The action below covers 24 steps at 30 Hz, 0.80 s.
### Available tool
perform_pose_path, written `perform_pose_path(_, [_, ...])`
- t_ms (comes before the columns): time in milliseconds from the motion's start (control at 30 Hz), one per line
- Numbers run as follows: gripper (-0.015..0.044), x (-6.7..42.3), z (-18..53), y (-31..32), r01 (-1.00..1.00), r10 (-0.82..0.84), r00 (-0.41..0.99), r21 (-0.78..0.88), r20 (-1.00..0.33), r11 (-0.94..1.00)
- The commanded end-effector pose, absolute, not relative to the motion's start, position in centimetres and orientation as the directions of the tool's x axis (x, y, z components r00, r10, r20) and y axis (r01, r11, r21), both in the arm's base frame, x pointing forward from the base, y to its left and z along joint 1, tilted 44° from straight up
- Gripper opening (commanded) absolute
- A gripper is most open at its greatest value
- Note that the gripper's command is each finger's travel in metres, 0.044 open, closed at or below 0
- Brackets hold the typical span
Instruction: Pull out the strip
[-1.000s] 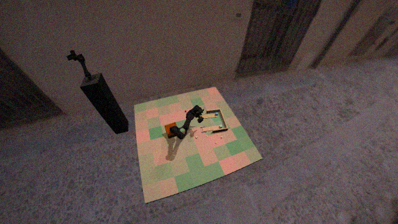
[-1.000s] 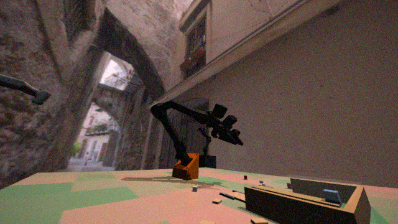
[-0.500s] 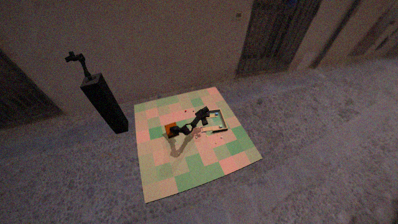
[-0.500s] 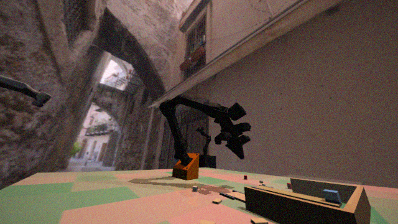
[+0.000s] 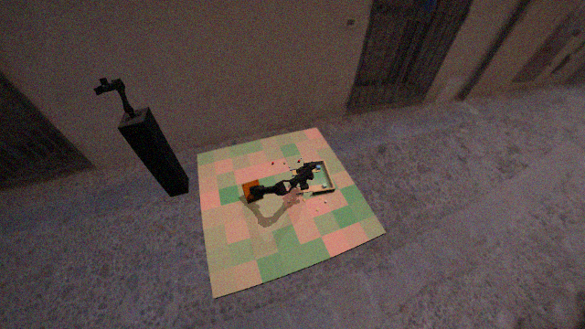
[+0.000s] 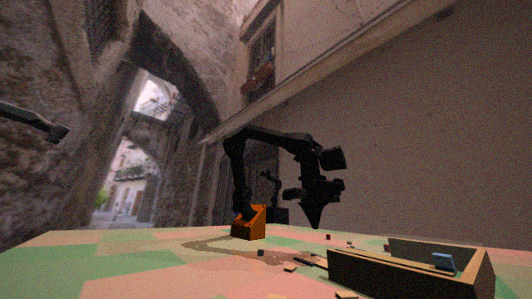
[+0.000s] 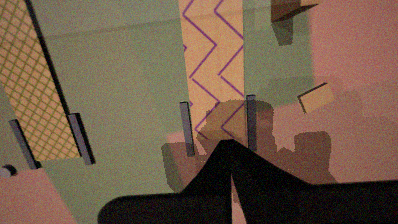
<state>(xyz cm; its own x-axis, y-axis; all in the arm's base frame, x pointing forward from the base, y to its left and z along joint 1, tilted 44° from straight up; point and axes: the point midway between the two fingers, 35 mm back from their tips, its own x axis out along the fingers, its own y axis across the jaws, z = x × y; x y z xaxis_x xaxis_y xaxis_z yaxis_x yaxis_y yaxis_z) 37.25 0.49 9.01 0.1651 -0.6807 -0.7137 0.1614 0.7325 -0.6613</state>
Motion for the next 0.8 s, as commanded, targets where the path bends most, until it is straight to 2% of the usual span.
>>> perform_pose_path(0, [0.0000, 37.2, 9.0, 0.2, 0.171, -0.682, 0.127, -0.661, -0.720, 0.730])
perform_pose_path(767, [0.0000, 37.8, 6.4, -1.8, 0.172, -0.682, 0.128, -0.661, -0.720, 0.731])
